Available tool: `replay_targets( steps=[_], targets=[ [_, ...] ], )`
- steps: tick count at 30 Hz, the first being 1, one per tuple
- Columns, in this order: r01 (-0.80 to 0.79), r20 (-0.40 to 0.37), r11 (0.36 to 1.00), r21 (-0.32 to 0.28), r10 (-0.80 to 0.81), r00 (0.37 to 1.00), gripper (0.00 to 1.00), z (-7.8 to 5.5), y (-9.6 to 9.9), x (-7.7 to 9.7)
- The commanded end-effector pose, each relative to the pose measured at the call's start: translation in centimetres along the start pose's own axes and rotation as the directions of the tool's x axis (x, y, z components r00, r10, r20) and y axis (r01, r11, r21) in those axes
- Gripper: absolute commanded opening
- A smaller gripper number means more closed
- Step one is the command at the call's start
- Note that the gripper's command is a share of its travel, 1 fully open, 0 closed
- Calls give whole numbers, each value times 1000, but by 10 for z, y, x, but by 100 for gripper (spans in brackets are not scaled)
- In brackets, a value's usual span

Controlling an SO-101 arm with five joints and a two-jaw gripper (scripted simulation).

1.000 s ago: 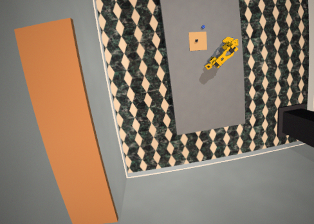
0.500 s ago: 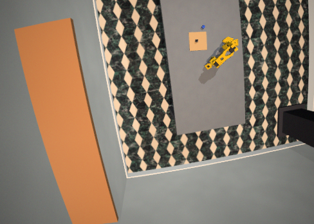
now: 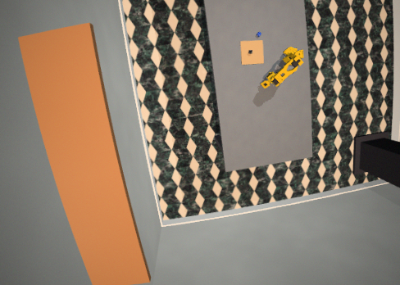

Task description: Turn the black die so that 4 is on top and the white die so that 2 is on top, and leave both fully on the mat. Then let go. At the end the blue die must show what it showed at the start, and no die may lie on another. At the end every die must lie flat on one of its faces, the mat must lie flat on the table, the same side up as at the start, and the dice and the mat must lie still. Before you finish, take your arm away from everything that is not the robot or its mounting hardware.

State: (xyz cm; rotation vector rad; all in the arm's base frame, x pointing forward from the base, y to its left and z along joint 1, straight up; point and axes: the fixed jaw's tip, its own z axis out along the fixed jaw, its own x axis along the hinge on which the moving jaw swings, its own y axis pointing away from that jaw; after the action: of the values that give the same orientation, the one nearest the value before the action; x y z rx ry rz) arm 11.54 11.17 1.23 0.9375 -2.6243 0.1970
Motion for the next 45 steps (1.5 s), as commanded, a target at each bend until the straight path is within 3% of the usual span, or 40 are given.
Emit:
replay_targets(
  steps=[1, 9, 17, 19, 28, 45],
  targets=[
    [1, 23, 1000, -5, -1, 1000, 0, -2, -1, -2],
    [1, 56, 1000, -5, 0, 998, 0, -8, -1, -1],
    [0, 213, 1000, -9, 1, 977, 0, -30, 0, 7],
    [0, 213, 1000, -9, 1, 977, 0, -30, 0, 7],
    [2, 374, 1000, -15, 4, 927, 0, -48, 1, 18],
    [2, 395, 1000, -16, 5, 919, 0, -50, 1, 19]
  ],
)
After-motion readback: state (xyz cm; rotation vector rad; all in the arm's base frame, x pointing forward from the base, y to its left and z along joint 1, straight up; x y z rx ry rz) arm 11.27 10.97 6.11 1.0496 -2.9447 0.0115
